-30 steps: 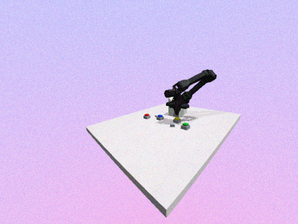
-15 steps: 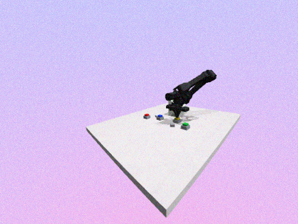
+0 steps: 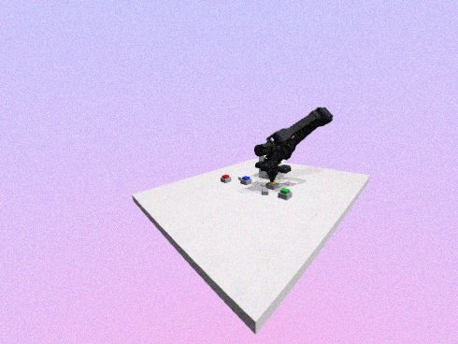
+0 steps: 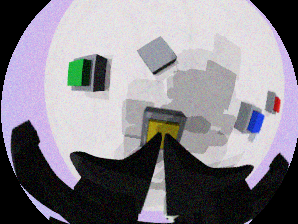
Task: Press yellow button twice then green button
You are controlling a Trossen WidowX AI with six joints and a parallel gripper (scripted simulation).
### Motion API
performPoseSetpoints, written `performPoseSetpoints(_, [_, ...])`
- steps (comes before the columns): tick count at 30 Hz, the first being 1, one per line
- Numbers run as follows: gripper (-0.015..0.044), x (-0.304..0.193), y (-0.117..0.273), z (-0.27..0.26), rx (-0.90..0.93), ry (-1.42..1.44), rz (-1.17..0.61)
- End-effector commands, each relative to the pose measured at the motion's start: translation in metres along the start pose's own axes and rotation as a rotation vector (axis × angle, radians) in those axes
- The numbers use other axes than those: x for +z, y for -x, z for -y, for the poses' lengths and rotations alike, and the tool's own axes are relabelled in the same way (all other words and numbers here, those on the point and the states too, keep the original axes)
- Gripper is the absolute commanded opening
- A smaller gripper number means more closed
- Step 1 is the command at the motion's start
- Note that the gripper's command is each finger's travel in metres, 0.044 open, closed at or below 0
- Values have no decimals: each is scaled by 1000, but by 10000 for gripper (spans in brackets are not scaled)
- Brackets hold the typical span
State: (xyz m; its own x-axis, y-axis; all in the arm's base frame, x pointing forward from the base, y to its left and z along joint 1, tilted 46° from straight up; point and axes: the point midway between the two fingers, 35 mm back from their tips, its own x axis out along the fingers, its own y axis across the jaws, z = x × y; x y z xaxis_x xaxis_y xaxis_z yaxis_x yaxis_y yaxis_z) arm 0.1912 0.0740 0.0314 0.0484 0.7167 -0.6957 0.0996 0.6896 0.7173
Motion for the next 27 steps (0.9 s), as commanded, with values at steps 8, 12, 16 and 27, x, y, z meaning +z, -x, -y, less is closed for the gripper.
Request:
performPoseSetpoints(8, [20,0,2,0,0,-1,0])
performPoseSetpoints(12, [20,0,30,0,3,-6,-2])
performPoseSetpoints(16, [20,0,32,0,4,-6,-2])
performPoseSetpoints(27, [20,0,19,0,3,-6,-2])
